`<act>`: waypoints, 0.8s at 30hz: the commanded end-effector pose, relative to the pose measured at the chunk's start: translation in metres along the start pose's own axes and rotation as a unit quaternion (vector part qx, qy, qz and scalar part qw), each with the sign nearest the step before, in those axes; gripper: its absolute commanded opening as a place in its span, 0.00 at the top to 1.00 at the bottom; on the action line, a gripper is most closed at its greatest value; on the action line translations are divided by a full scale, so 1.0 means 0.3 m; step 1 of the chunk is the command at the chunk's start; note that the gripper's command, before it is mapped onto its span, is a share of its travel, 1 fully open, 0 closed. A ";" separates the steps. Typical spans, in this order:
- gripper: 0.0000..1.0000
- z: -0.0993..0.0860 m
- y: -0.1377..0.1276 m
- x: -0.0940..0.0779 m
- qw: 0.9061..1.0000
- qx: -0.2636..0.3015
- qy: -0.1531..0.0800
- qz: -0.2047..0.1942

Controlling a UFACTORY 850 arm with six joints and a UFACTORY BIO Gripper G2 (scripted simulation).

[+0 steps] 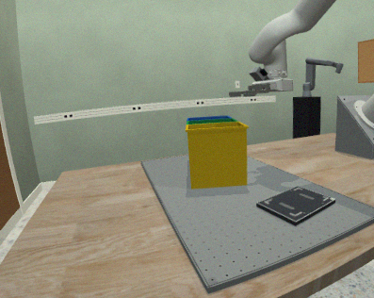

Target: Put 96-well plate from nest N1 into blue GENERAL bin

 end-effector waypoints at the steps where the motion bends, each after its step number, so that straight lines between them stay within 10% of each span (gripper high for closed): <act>1: 0.82 -0.018 0.094 -0.015 1.000 0.000 -0.001 -0.001; 24: 0.82 -0.034 0.174 -0.024 1.000 0.000 -0.001 -0.001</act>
Point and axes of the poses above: the point midway between the two finger pads, its own z axis out along the fingers, its own y axis across the jaws, x = y × z, the point moved 4 cm from there along -z, back along the fingers, and after that the axes turned 9 degrees about z, right-handed, at the moved point
